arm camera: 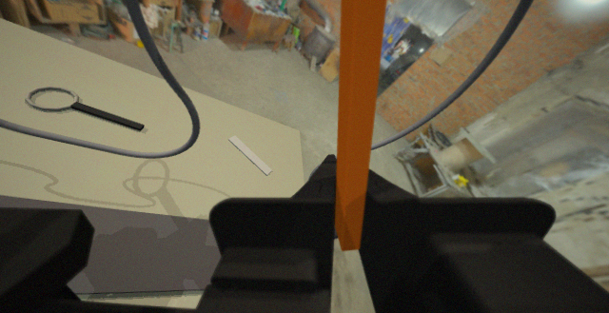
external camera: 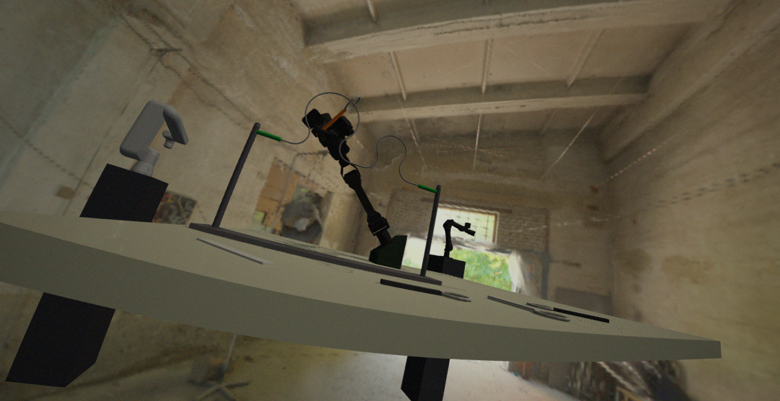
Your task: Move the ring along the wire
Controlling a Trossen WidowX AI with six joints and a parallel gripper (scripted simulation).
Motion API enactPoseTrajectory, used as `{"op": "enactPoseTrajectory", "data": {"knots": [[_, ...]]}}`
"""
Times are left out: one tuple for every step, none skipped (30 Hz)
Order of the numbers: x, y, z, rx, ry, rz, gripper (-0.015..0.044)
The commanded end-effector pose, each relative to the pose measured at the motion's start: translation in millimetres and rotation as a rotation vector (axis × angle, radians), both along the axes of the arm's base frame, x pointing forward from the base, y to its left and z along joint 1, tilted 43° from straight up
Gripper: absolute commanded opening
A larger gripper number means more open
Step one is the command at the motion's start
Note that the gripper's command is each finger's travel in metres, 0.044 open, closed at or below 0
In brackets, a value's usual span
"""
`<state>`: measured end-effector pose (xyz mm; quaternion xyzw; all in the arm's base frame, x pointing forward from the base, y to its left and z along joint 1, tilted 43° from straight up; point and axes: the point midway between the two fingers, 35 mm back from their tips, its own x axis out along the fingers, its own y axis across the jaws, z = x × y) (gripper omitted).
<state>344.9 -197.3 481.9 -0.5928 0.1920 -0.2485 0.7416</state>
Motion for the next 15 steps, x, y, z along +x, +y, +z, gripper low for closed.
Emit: {"op": "enactPoseTrajectory", "data": {"knots": [[-1.0,0.5,3.5,-0.055,0.007,0.004,-0.0150],[-1.0,0.4,4.0,-0.067,0.010,0.004,-0.0150],[-1.0,0.3,4.5,-0.079,0.012,0.004,-0.0150],[-1.0,0.2,5.1,-0.092,0.014,0.005,-0.0150],[-1.1,0.1,5.6,-0.104,0.017,0.005,-0.0150],[-1.1,0.0,6.1,-0.116,0.019,0.005,-0.0150],[-1.1,0.0,6.7,-0.129,0.022,0.005,-0.0150],[-1.1,-0.1,7.2,-0.141,0.024,0.005,-0.0150],[-1.1,-0.1,7.7,-0.153,0.026,0.005,-0.0150],[-1.1,-0.2,8.3,-0.165,0.029,0.006,-0.0150],[-1.1,-0.2,8.8,-0.178,0.031,0.006,-0.0150],[-1.1,-0.3,9.3,-0.190,0.034,0.006,-0.0150],[-1.1,-0.3,9.9,-0.202,0.036,0.006,-0.0150],[-1.1,-0.3,10.4,-0.215,0.038,0.006,-0.0150],[-1.1,-0.3,11.0,-0.227,0.041,0.006,-0.0150]]}}
